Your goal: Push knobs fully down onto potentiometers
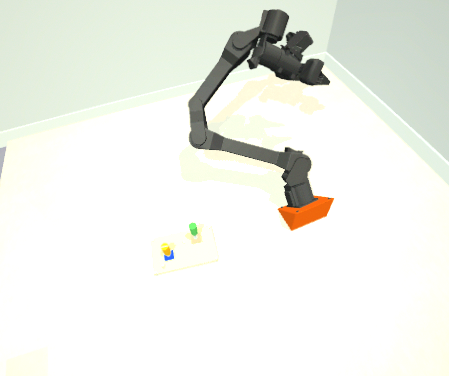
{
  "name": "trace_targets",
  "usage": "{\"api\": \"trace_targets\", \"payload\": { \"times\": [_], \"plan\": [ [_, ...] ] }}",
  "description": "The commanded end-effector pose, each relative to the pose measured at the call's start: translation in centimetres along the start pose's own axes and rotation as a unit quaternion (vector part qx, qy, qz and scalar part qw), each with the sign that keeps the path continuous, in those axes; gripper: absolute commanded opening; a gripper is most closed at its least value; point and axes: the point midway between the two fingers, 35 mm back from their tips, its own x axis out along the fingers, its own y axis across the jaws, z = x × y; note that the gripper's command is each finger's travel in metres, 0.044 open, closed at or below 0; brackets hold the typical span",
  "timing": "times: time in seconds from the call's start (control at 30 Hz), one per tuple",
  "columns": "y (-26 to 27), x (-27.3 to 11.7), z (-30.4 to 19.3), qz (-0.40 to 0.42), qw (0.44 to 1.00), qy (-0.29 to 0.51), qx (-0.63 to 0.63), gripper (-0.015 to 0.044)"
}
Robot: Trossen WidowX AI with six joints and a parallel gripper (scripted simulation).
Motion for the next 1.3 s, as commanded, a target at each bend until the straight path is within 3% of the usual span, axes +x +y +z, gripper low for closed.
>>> {"api": "trace_targets", "payload": {
  "times": [0.0, 0.47, 0.83, 1.27],
  "plan": [
    [-0.1, 0.0, 0.0, -0.002, 1.0, 0.0, 0.002, 0.0374],
    [-8.2, 1.4, 2.1, -0.184, 0.973, 0.015, 0.14, 0.0006],
    [-15.5, 0.2, 2.0, -0.317, 0.912, 0.029, 0.26, 0.0],
    [-23.1, -3.8, -0.8, -0.444, 0.799, 0.047, 0.404, 0.0]
  ]
}}
